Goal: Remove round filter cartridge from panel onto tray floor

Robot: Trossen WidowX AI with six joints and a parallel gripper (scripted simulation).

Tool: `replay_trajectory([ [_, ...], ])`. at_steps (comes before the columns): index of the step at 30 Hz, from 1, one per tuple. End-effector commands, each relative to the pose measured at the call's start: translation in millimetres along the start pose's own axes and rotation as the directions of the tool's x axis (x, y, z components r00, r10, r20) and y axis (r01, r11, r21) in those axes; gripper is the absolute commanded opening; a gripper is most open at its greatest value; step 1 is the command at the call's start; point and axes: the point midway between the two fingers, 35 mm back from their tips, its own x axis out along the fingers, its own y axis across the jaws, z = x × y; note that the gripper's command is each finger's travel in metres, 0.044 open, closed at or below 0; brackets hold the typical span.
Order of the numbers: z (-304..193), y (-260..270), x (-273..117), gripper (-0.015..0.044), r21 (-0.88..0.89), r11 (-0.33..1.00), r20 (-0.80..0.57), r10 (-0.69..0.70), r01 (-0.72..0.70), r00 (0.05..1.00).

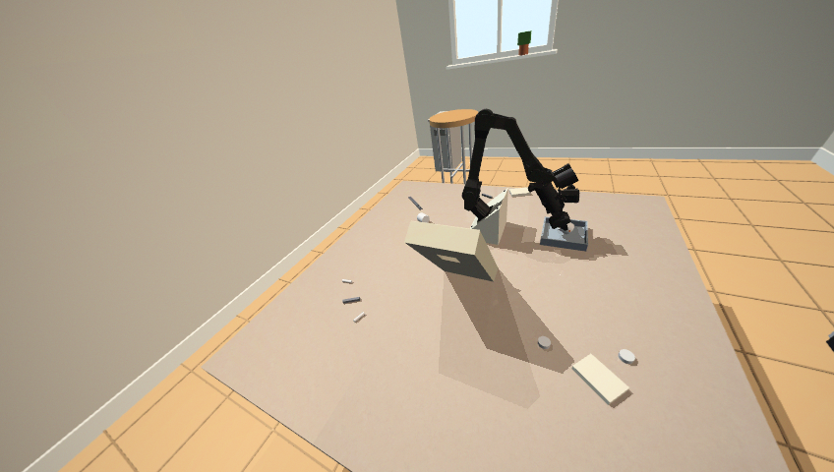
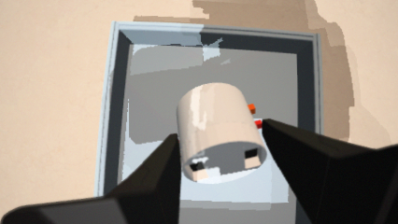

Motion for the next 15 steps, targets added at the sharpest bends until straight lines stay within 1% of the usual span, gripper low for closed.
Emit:
replay_trajectory([
  [1, 1.2, -0.1, -0.5, 0.021, 0.0, 1.0, 0.003, 0.0, 0.0, 1.0],
  [10, 1.2, -0.1, -0.5, 0.044, 0.0, 1.0, 0.003, 0.0, 0.0, 1.0],
  [13, 1.2, -0.1, -0.5, 0.044, 0.0, 1.0, 0.003, 0.0, 0.0, 1.0],
  [15, 8.0, -0.1, -9.3, 0.044, 0.0, 1.0, 0.002, 0.0, 0.0, 1.0],
])
